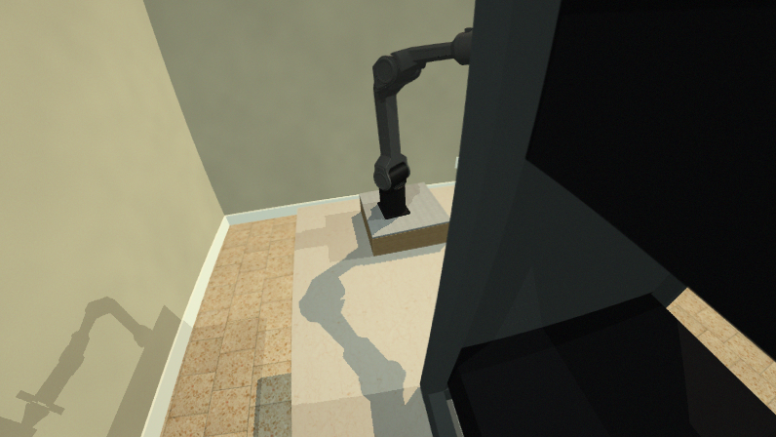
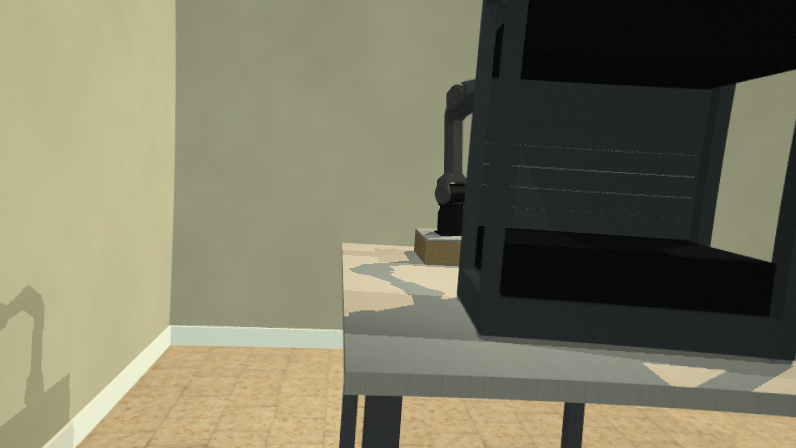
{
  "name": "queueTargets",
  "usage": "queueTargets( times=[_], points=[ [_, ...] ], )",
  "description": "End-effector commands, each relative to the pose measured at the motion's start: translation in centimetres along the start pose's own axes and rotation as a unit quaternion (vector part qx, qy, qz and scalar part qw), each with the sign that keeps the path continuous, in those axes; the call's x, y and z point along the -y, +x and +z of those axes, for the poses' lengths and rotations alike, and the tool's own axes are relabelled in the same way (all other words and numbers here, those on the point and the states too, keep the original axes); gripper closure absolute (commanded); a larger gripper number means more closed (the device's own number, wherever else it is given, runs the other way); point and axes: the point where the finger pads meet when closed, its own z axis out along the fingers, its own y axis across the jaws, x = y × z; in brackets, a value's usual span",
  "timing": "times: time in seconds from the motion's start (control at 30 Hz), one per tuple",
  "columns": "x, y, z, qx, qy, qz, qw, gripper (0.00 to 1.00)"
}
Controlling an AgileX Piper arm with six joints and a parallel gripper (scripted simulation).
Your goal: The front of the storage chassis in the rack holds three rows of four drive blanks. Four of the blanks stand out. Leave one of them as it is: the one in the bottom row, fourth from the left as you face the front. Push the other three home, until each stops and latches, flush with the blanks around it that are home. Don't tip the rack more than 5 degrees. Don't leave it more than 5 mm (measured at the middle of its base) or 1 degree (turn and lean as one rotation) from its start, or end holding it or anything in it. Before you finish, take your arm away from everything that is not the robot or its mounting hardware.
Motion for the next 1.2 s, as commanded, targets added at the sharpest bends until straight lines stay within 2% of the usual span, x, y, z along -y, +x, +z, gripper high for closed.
queueTargets(
  times=[0.0,0.13,0.23,0.6,0.7,0.8,0.87,1.03,1.17],
  points=[
    [-0.1,-0.1,-2.0,0.001,-0.001,0.001,1.000,1.00],
    [-0.1,-0.1,-5.9,0.001,-0.001,0.001,1.000,1.00],
    [-0.1,-0.1,-7.9,0.001,-0.001,0.001,1.000,1.00],
    [0.0,-0.3,-9.1,0.001,-0.001,0.001,1.000,1.00],
    [0.3,-1.7,-9.2,0.001,-0.001,0.001,1.000,1.00],
    [0.9,-4.3,-9.4,0.001,-0.001,0.001,1.000,1.00],
    [0.9,-4.3,-9.4,0.001,-0.001,0.001,1.000,1.00],
    [1.9,-8.6,-9.6,0.001,-0.002,0.001,1.000,1.00],
    [2.5,-10.4,-9.6,0.001,-0.002,0.005,1.000,1.00]
  ],
)
